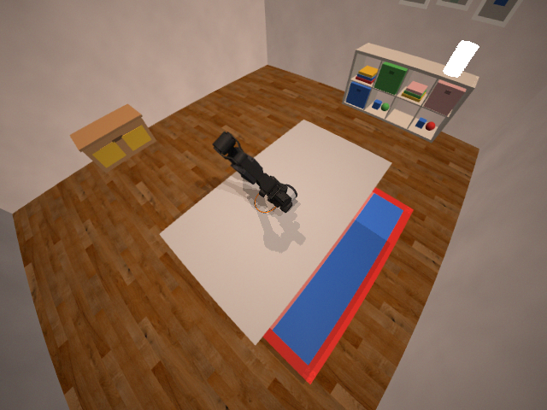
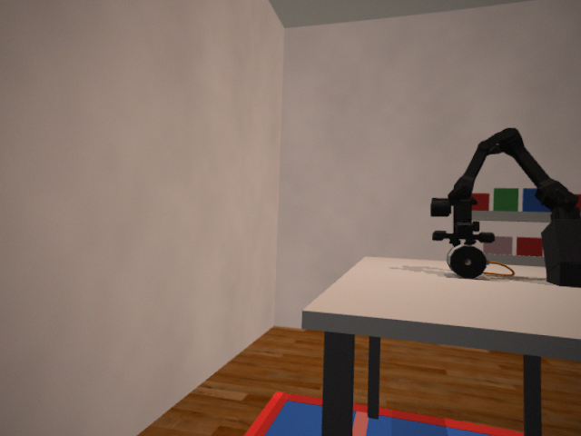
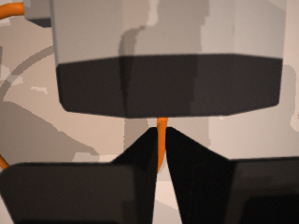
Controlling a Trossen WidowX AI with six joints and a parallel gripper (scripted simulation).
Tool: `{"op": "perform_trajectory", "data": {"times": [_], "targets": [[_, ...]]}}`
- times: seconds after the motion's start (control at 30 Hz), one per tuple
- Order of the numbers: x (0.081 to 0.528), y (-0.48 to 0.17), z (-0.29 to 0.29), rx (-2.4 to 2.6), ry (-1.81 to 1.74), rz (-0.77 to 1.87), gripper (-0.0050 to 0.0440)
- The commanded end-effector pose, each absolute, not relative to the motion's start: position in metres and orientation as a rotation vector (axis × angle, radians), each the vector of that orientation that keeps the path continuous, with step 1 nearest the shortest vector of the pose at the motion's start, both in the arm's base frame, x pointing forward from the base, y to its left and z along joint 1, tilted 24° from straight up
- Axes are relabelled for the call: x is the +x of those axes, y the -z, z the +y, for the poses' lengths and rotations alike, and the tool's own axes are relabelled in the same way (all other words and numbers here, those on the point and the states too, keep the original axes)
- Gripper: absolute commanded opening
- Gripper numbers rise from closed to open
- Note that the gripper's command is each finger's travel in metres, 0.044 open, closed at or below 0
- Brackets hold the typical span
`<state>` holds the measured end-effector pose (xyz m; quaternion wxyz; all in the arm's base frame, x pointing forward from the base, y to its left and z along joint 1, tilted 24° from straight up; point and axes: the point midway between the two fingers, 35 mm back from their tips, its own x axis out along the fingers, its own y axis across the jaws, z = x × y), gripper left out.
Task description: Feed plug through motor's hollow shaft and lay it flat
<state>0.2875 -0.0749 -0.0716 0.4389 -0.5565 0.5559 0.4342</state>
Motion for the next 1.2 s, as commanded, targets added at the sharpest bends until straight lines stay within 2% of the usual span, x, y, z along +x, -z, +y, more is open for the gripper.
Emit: {"op": "perform_trajectory", "data": {"times": [0.0, 0.47, 0.6, 0.63, 0.87, 1.17], "targets": [[0.288, 0.071, -0.075, -1.383, -1.079, 1.381, 0.0], [0.288, 0.076, -0.066, -1.383, -1.087, 1.379, 0.0], [0.288, 0.075, -0.067, -1.388, -1.089, 1.379, 0.0096], [0.288, 0.075, -0.067, -1.388, -1.089, 1.379, 0.01], [0.289, 0.05, -0.083, -1.383, -1.087, 1.379, 0.01], [0.287, 0.067, -0.077, -1.383, -1.086, 1.38, 0.01]]}}
